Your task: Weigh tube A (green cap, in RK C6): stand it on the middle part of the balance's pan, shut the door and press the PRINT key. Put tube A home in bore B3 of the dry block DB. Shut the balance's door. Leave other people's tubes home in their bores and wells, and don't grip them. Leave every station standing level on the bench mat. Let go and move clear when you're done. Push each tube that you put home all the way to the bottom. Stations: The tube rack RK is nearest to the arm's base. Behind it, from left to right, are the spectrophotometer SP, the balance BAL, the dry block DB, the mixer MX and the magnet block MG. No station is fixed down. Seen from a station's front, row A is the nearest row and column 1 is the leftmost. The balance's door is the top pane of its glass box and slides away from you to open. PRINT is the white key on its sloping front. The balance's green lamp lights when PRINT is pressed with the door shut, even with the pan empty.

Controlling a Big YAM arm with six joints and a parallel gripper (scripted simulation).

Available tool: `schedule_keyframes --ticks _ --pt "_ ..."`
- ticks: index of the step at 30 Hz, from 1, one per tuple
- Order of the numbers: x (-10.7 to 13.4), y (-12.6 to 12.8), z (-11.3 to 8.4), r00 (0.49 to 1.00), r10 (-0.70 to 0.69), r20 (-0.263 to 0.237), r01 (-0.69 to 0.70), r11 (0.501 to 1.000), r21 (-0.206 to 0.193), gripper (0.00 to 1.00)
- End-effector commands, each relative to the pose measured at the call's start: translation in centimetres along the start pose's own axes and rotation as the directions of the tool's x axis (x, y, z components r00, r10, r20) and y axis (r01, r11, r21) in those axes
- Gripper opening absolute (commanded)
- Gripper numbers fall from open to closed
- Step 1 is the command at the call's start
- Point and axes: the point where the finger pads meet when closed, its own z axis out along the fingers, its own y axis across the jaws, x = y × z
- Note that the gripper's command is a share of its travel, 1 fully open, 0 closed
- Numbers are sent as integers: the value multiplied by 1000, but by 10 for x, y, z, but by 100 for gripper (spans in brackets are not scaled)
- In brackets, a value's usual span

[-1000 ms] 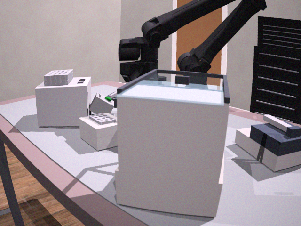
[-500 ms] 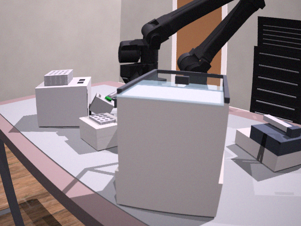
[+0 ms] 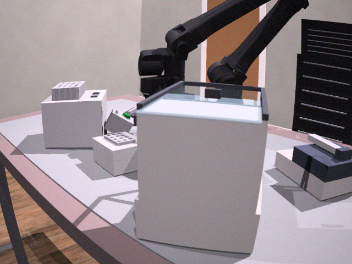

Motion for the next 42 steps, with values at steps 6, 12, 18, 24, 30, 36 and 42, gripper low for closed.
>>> schedule_keyframes --ticks 6,12,18,24,30,36,42 --pt "-11 -3 -5 1000 -7 18 6 1000 12 36" --pt "-11 -3 -5 1000 -7 18 6 1000 12 36" --pt "-11 -3 -5 1000 -7 18 6 1000 12 36" --pt "-11 -3 -5 1000 -7 18 6 1000 12 36" --pt "-11 -3 -5 1000 -7 18 6 1000 12 36" --pt "-11 -3 -5 1000 -7 18 6 1000 12 36" --pt "-11 -3 -5 1000 -7 18 6 1000 12 36"
